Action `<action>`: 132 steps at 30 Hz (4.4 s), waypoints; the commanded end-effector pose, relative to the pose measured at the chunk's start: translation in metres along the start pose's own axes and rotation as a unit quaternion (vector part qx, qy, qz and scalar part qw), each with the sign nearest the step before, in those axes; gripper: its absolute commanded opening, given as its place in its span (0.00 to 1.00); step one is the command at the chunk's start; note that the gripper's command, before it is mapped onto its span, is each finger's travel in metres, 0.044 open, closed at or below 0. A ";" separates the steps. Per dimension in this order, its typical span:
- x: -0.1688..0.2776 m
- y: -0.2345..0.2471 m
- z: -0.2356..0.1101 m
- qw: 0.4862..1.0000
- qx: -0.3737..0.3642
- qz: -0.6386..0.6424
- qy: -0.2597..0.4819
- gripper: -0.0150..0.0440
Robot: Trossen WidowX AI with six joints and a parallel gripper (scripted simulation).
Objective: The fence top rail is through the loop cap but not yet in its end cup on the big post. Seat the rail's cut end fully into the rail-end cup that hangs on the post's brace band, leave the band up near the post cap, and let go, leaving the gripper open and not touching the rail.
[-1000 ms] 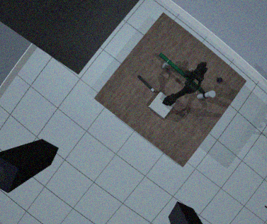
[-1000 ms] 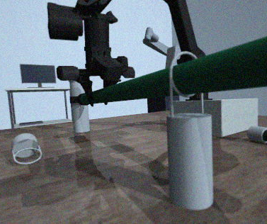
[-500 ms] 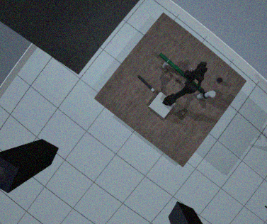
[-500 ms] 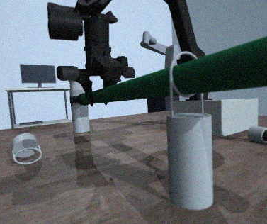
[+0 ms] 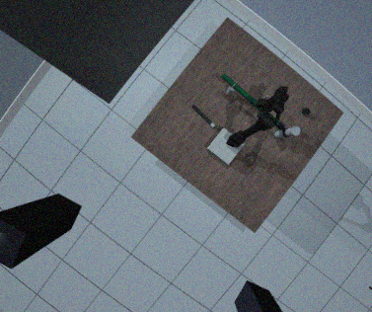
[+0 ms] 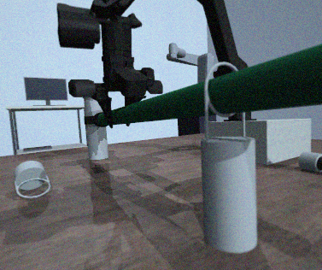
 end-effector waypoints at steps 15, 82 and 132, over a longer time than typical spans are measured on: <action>0.003 -0.003 -0.003 1.000 0.002 -0.003 0.006 0.25; 0.014 -0.002 0.002 1.000 -0.003 -0.002 0.001 0.25; 0.031 -0.001 0.007 1.000 -0.008 -0.003 -0.005 0.25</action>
Point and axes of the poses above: the point midway between the two fingers, 35 mm back from their tips, its own z axis out along the fingers, its own y axis across the jaws, x = y × z, the point moved 6 cm from there along -z, back along the fingers, and after that the axes turned 2 degrees about -z, right-handed, at the moved point
